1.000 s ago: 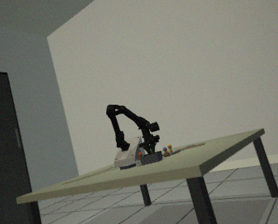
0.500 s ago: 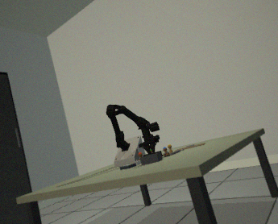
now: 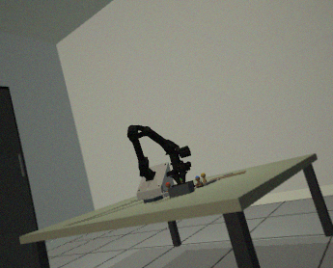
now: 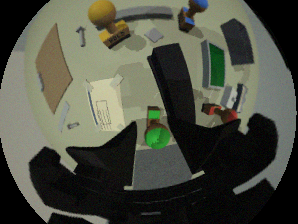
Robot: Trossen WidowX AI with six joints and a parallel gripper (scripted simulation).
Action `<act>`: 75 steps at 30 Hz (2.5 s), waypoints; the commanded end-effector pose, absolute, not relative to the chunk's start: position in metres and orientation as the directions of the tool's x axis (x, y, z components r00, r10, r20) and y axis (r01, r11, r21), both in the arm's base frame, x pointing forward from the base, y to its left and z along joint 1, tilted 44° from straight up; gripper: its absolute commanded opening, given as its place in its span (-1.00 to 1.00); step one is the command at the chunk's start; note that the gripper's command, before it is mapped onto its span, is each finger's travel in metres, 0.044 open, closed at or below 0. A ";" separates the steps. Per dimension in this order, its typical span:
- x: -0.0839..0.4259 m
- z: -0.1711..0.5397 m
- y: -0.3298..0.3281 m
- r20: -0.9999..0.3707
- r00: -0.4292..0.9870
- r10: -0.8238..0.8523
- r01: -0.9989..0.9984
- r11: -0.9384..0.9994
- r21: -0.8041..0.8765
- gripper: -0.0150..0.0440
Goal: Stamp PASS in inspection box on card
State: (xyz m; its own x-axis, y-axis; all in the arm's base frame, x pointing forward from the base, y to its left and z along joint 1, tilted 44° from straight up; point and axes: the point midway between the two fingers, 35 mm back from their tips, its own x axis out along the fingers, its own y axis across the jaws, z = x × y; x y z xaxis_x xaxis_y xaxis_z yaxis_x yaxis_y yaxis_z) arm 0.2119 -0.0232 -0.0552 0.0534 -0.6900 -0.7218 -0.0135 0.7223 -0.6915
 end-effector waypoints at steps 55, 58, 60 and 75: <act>0.213 -0.048 -0.015 -0.725 0.055 -0.687 -0.015 0.725 -0.688 -0.49; 0.213 -0.047 -0.014 -0.725 0.055 -0.686 -0.015 0.726 -0.688 -0.49; 0.213 -0.046 -0.013 -0.726 0.055 -0.686 -0.015 0.726 -0.687 -0.49; 0.214 -0.042 -0.008 -0.727 0.056 -0.684 -0.016 0.728 -0.686 -0.49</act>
